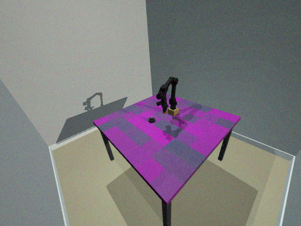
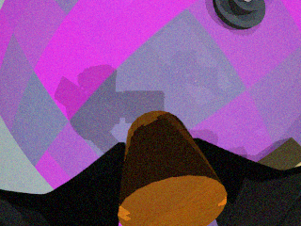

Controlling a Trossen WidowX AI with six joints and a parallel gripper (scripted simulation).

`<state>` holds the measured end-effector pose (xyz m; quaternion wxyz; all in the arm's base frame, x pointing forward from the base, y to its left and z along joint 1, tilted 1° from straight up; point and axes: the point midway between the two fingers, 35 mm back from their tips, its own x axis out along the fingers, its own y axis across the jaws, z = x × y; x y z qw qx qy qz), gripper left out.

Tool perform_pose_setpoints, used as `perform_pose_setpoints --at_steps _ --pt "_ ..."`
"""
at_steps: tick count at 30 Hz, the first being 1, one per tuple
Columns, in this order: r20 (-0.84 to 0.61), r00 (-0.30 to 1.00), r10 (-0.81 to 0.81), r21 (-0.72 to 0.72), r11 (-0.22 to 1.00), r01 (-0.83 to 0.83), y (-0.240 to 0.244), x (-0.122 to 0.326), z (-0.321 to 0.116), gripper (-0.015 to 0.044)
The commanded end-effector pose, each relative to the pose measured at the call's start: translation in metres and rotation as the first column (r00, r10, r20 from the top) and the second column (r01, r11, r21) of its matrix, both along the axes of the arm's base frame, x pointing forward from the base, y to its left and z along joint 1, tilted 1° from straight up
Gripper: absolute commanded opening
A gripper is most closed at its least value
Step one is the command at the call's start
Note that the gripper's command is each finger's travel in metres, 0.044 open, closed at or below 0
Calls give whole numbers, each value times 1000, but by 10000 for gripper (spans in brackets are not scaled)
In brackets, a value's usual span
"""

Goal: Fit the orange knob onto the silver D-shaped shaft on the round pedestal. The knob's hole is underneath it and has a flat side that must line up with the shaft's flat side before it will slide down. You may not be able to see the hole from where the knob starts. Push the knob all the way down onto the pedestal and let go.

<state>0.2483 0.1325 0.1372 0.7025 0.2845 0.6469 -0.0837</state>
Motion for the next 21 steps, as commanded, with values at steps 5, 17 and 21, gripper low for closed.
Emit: perform_pose_setpoints --at_steps 5,17,21 --pt "-77 997 -7 -138 990 -4 5 4 -14 0" --pt "-128 992 -17 -227 974 -12 11 11 -48 0" --pt "-130 991 -19 -231 973 -12 13 15 -73 0"
